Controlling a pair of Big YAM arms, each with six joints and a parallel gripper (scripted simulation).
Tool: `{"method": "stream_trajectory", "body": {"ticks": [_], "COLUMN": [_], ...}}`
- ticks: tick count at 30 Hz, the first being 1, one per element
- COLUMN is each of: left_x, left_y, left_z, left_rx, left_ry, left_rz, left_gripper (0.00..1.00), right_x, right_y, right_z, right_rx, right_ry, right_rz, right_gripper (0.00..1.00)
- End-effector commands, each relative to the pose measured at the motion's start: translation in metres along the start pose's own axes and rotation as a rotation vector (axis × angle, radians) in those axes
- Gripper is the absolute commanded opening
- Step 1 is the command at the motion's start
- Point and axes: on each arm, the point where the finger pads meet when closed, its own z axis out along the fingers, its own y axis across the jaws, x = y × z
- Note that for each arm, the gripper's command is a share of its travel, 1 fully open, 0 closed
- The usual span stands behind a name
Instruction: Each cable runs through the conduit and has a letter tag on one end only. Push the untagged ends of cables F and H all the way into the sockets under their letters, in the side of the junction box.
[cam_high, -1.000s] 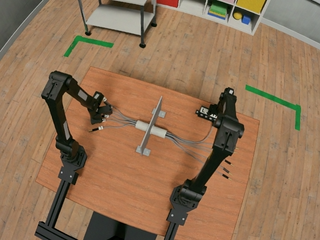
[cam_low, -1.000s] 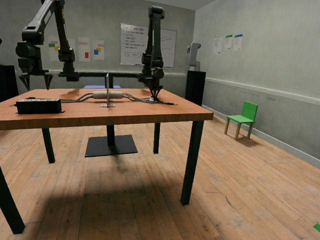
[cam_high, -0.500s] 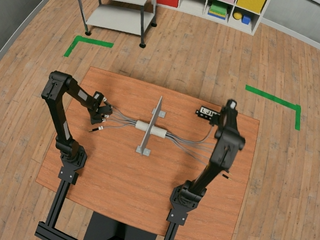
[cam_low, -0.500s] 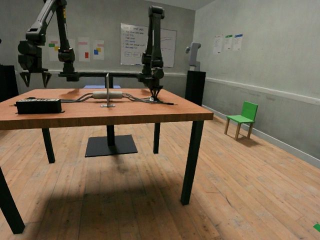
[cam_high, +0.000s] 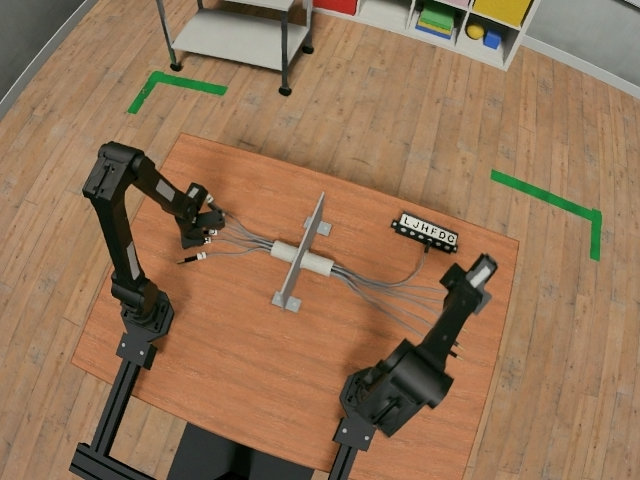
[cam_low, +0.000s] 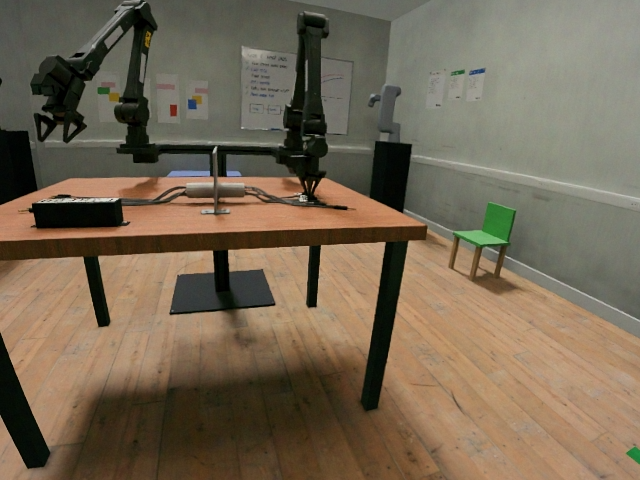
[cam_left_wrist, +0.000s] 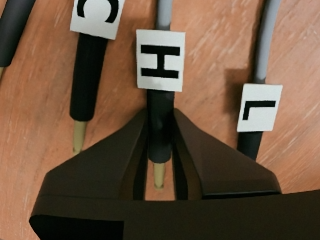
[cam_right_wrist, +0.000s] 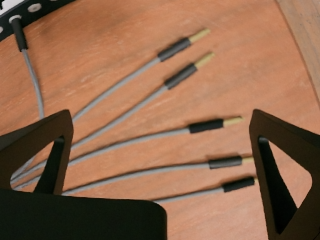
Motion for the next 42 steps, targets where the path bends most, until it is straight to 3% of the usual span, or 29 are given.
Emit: {"method": "stream_trajectory", "body": {"ticks": [1,6,29,42], "left_x": [-0.001,-0.001,0.001,0.021], "left_y": [0.001,0.001,0.011,0.027], "left_z": [0.001,0.001,0.0,0.0], "left_rx": [0.001,0.001,-0.02,-0.031], "left_ry": [-0.002,-0.002,-0.003,0.006], "left_rz": [0.003,0.003,-0.004,-0.014], "left_gripper": [0.05,0.05,0.05,0.05], "right_x": [-0.004,-0.014,-0.006,-0.006], "right_y": [-0.018,-0.029,-0.025,-0.025], "right_z": [-0.014,-0.025,-0.019,-0.019], "right_rx": [0.012,0.018,0.013,0.013], "right_ry": [-0.079,-0.13,-0.098,-0.098], "right_rz": [0.025,0.051,0.053,0.053], "right_gripper": [1.0,1.0,1.0,1.0]}}
